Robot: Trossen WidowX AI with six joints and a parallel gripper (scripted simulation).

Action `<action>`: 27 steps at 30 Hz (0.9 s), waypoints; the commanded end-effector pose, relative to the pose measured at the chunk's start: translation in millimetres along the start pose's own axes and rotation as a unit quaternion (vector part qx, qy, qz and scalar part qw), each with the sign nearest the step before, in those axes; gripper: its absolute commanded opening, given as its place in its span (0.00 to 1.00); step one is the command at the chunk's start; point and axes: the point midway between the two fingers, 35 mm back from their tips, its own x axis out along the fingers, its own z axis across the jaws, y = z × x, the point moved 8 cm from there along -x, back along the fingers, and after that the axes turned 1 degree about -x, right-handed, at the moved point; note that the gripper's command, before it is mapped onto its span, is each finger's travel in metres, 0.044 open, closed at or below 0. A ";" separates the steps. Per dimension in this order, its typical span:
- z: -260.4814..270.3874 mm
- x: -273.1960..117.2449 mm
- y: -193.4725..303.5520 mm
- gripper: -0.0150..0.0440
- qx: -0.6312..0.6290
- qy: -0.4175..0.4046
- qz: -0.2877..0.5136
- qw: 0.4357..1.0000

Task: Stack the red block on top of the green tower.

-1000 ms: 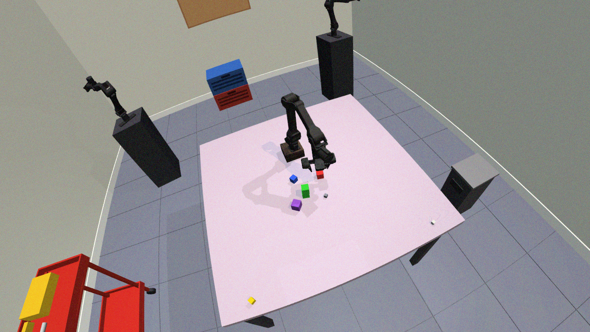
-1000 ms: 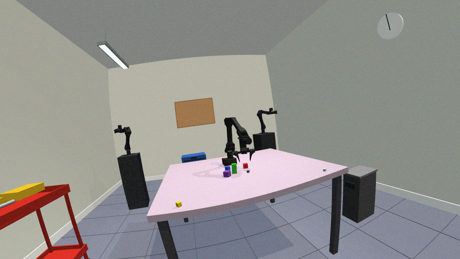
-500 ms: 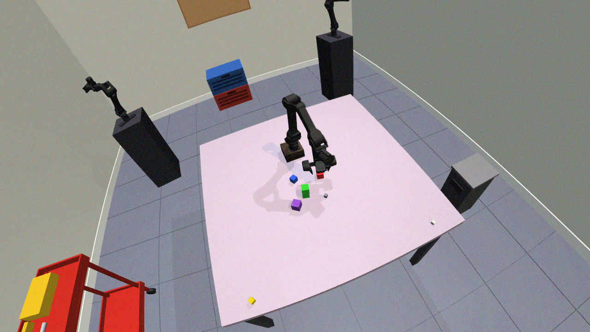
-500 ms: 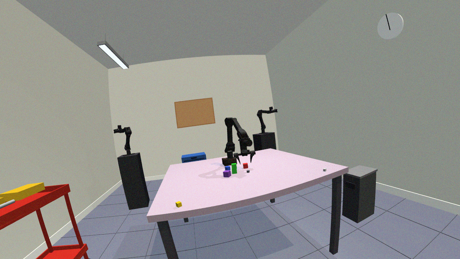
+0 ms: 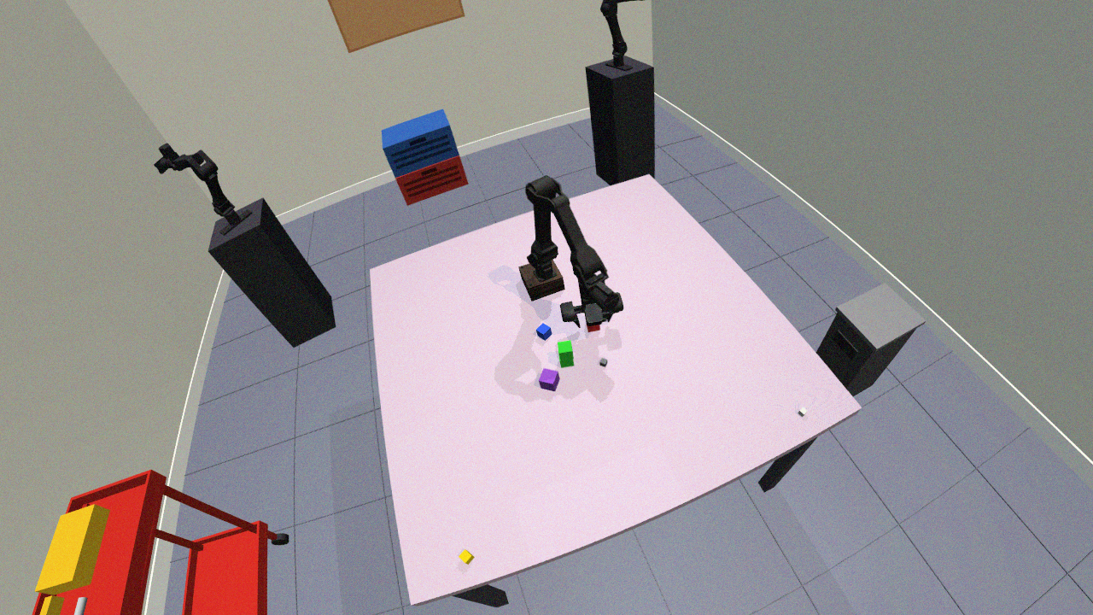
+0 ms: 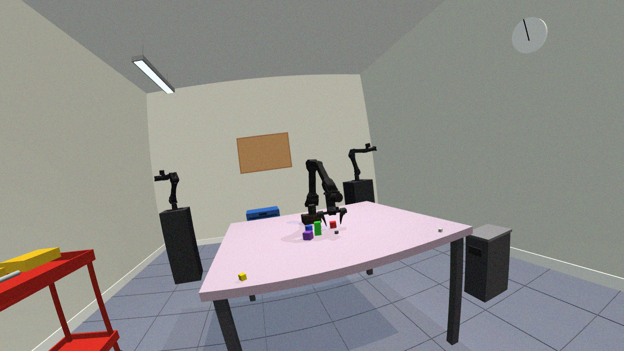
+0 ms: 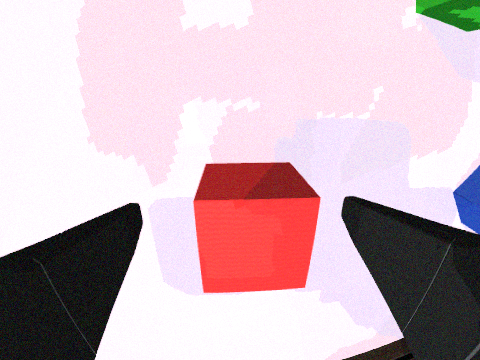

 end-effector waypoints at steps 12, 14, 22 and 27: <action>-1.8 7.5 2.6 1.00 0.002 0.005 0.005 1.000; -1.8 7.5 2.6 1.00 0.002 0.005 0.005 1.000; -1.8 6.7 2.6 0.78 0.002 0.005 0.005 1.000; -1.8 6.7 2.6 0.56 0.002 0.005 0.005 1.000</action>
